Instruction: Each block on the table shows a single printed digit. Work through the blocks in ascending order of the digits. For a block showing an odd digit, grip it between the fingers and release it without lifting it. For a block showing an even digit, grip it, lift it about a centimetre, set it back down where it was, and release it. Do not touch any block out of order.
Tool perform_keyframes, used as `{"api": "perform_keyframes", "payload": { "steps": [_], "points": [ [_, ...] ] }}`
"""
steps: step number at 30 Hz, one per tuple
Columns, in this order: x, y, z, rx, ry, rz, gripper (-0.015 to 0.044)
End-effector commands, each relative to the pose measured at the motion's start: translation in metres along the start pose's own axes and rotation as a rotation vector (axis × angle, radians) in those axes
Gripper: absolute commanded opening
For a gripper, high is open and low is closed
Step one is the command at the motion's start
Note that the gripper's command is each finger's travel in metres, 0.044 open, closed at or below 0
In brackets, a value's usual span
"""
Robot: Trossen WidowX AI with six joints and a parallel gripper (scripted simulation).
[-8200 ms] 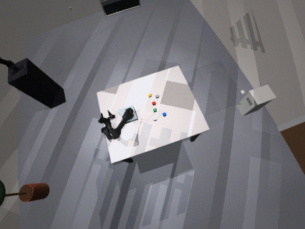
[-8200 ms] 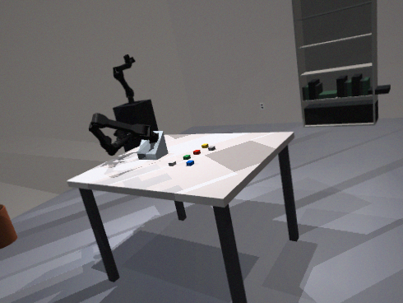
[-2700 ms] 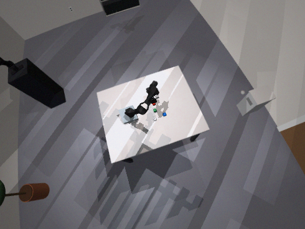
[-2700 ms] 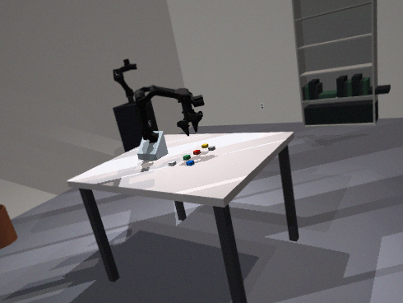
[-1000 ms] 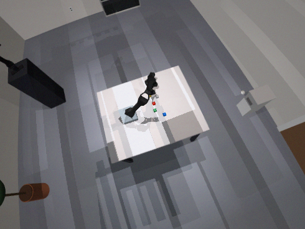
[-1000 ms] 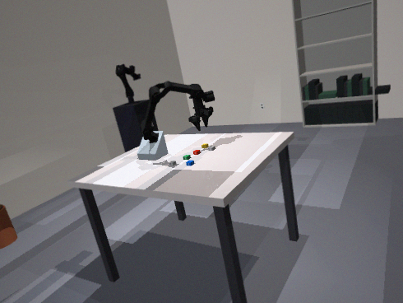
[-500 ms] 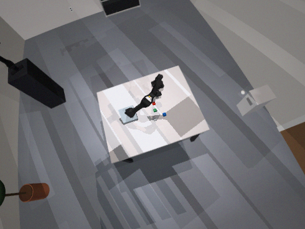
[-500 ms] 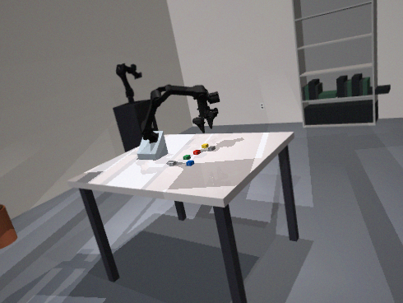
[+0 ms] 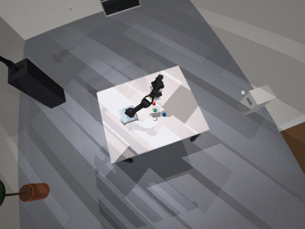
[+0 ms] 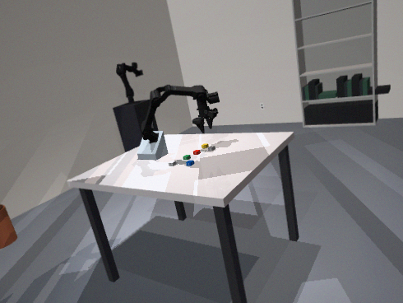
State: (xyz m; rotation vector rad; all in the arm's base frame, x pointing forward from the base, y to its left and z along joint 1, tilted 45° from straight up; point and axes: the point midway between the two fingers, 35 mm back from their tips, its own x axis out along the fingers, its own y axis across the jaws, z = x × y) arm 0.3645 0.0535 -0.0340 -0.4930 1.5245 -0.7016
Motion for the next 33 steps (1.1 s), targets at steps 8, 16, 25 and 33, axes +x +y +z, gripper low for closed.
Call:
{"api": "perform_keyframes", "payload": {
  "steps": [8,16,25,33],
  "points": [
    [-0.002,-0.155,0.022,0.004,-0.006,0.006,0.04],
    [-0.002,-0.223,0.012,0.007,-0.002,-0.016,0.04],
    [-0.002,-0.223,0.012,0.007,-0.002,-0.016,0.04],
    [-0.002,-0.223,0.012,0.007,-0.002,-0.016,0.04]
  ]
}}
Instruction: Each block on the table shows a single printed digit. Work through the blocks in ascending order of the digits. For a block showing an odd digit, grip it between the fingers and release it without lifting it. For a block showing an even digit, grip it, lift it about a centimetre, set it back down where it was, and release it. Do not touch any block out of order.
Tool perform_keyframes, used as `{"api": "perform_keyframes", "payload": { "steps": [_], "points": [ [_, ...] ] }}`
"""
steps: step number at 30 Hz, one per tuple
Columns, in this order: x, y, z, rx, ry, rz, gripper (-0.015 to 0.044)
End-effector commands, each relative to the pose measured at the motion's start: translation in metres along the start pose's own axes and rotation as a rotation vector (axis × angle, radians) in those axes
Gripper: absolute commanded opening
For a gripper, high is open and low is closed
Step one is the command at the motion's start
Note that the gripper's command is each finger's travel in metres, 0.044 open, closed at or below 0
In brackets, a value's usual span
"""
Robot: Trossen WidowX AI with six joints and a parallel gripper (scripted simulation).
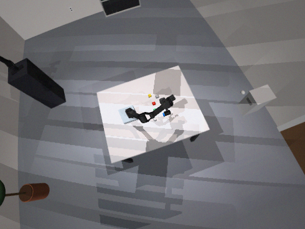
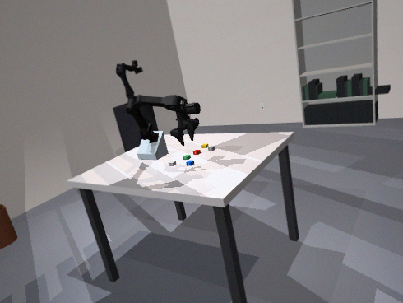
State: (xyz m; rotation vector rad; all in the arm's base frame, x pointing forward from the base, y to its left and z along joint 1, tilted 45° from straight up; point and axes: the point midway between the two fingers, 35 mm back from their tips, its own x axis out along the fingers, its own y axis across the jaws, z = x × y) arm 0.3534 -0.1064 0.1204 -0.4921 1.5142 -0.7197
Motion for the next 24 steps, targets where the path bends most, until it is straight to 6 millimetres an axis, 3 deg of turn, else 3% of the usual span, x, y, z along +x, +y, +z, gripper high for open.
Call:
{"api": "perform_keyframes", "payload": {
  "steps": [1,5,11,14,18,24],
  "points": [
    [0.0,-0.001,0.0,-0.007,0.001,-0.005,0.04],
    [-0.001,0.005,-0.006,-0.007,0.001,-0.003,0.04],
    [-0.002,0.054,-0.063,-0.01,0.003,0.002,0.04],
    [0.0,0.068,-0.088,-0.01,0.004,-0.002,0.04],
    [0.003,0.069,-0.089,-0.01,0.004,-0.001,0.04],
    [0.079,0.068,-0.09,-0.01,0.004,-0.004,0.04]
  ]
}}
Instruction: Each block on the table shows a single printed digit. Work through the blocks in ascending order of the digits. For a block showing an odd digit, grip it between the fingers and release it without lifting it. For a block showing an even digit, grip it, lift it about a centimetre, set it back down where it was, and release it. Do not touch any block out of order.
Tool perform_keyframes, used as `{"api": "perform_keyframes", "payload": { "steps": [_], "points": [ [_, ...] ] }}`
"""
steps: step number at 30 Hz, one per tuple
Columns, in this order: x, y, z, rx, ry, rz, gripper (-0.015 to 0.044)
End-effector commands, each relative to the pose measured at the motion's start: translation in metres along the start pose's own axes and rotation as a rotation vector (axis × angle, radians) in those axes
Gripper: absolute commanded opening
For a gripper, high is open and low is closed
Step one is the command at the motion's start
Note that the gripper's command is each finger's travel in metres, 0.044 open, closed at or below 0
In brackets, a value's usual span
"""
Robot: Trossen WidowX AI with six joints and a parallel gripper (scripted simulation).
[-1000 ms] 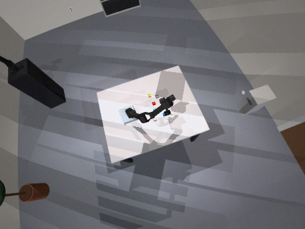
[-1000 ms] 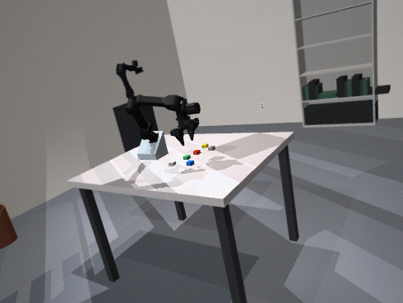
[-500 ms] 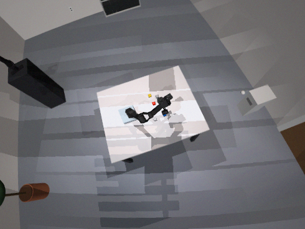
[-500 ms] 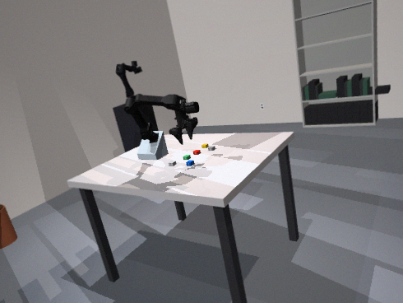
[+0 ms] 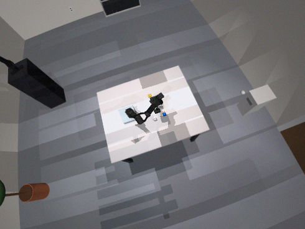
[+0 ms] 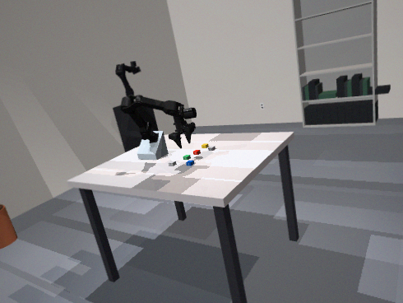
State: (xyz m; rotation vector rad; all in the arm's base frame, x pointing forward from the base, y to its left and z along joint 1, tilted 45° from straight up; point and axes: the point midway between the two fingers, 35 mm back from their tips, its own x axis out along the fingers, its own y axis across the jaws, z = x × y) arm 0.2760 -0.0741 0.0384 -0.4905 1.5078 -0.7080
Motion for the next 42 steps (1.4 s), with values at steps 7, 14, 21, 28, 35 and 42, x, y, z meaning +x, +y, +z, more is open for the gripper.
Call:
{"api": "perform_keyframes", "payload": {
  "steps": [7,14,21,28,35,42],
  "points": [
    [0.041,-0.003,-0.007,-0.007,0.013,-0.013,0.04],
    [0.052,-0.003,-0.007,-0.007,0.013,-0.013,0.04],
    [0.063,-0.003,-0.007,-0.007,0.013,-0.013,0.04],
    [0.074,-0.004,-0.008,-0.007,0.013,-0.014,0.04],
    [0.075,-0.004,-0.008,-0.007,0.013,-0.015,0.0269],
    [0.075,-0.004,-0.008,-0.007,0.013,-0.015,0.012]
  ]
}}
